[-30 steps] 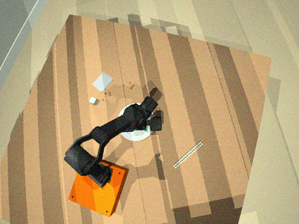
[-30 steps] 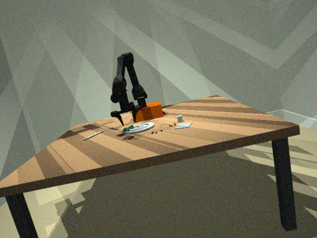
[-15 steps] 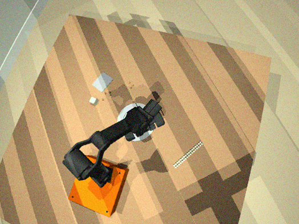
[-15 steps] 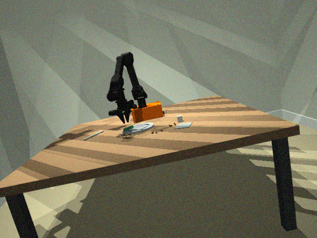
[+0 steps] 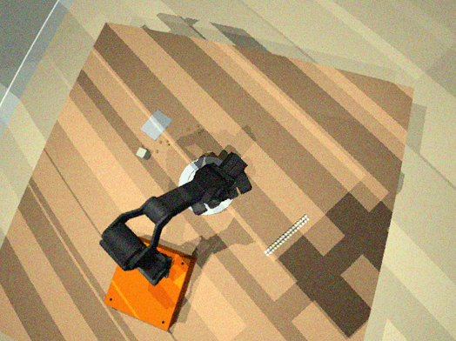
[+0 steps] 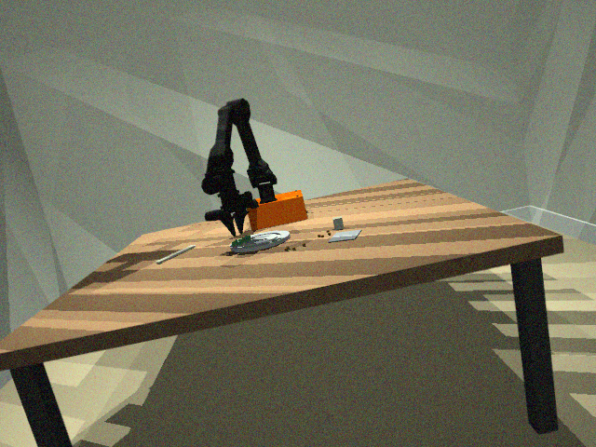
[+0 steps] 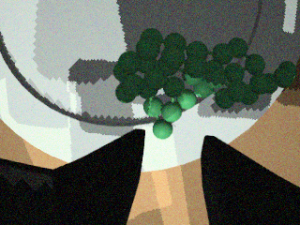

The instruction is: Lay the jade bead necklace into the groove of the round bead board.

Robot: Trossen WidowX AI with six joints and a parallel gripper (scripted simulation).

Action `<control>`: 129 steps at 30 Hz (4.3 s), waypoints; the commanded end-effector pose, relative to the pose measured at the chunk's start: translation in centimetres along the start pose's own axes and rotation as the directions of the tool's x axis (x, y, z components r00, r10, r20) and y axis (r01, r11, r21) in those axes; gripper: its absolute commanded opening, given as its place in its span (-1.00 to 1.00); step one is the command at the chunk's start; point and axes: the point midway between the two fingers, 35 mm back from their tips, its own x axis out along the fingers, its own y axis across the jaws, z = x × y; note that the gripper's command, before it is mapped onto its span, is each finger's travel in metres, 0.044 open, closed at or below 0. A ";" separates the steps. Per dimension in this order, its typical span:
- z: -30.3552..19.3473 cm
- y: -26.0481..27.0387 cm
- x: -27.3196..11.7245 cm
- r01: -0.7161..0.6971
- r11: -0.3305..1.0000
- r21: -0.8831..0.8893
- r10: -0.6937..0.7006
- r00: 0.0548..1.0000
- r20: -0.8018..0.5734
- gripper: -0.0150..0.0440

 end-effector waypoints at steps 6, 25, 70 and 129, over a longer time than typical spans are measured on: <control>-0.2 0.4 1.6 -0.014 1.000 -0.005 0.014 1.000 -0.009 -0.08; -0.2 0.4 2.0 -0.013 1.000 -0.001 0.013 1.000 -0.006 -0.49; 0.0 1.8 1.4 -0.017 1.000 -0.006 0.017 1.000 -0.010 -0.49; 0.1 2.9 2.2 -0.018 1.000 -0.006 0.018 1.000 -0.010 -0.49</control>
